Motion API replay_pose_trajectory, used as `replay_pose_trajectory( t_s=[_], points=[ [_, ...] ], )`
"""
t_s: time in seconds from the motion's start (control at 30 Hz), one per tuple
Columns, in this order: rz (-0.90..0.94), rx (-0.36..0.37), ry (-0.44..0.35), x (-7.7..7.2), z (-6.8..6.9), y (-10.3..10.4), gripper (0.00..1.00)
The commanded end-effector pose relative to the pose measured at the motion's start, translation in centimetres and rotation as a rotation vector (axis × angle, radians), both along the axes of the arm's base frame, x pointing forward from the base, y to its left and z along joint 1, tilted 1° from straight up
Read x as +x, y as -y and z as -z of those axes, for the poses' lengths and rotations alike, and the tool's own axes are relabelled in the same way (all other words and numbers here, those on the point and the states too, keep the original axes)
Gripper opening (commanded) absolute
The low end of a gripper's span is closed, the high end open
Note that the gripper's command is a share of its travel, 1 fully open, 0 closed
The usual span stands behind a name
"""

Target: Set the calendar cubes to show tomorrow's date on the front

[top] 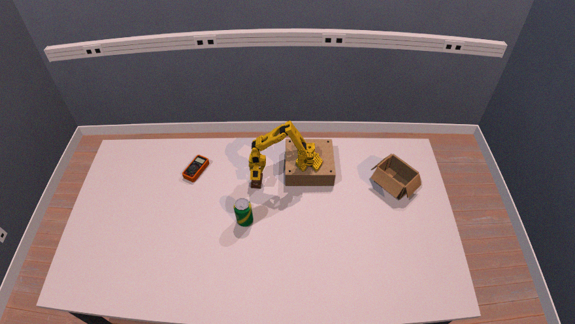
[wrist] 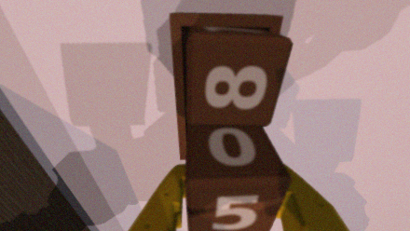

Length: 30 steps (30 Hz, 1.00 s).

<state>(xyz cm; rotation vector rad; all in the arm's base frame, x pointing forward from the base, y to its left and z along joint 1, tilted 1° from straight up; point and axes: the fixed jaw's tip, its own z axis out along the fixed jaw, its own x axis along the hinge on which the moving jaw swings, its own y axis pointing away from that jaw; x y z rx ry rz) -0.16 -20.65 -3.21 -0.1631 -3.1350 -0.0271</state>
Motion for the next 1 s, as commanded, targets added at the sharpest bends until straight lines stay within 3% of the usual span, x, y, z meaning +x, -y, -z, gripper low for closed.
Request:
replay_pose_trajectory(
  t_s=[0.0,0.97],
  points=[
    [-0.001,0.014,0.002,-0.1,0.53,-0.36,0.0],
    [-0.002,0.014,0.002,-0.1,1.37,-0.39,0.0]
  ],
)
